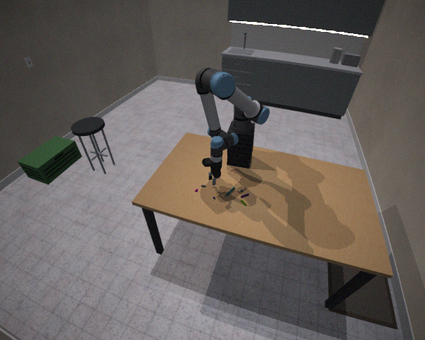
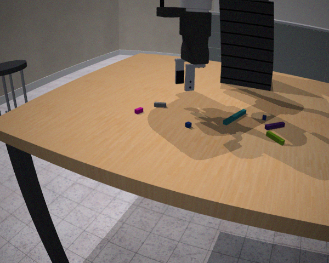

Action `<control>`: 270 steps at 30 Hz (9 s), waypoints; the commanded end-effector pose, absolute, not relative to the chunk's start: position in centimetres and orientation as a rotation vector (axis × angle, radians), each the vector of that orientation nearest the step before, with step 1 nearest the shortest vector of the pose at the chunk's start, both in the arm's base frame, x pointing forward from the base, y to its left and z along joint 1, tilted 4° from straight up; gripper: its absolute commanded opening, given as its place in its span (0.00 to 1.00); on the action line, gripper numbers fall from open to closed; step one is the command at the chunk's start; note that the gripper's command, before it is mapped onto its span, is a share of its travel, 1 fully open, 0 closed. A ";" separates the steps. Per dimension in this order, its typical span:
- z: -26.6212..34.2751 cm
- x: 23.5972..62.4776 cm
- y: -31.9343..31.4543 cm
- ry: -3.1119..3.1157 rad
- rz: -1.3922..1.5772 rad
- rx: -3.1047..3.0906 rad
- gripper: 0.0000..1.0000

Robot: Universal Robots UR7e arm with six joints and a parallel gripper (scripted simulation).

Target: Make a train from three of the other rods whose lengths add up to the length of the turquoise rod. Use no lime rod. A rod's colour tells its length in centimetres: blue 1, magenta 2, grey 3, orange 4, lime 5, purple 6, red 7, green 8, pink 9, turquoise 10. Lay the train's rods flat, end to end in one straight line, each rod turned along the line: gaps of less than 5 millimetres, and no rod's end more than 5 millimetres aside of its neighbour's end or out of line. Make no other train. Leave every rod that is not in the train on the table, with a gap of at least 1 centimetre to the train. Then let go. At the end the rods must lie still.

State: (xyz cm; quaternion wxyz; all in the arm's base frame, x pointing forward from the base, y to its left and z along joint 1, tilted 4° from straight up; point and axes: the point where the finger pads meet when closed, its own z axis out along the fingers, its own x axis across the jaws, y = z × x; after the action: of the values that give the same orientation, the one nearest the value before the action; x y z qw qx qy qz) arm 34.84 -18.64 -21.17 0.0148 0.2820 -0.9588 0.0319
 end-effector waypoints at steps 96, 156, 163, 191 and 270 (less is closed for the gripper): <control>-21.0 38.9 -19.7 -2.785 0.104 -1.510 1.00; -21.0 38.9 -19.7 -2.785 0.104 -1.509 1.00; -21.0 38.9 -19.7 -2.785 0.104 -1.509 1.00; -21.1 38.6 -19.1 -2.692 0.101 -1.672 1.00; -21.6 39.3 -12.6 -0.437 0.032 -3.177 1.00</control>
State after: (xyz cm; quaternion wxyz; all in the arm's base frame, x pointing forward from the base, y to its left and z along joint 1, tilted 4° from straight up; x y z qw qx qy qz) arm 39.18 -13.16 -21.53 0.0328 0.9777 0.2073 -0.0112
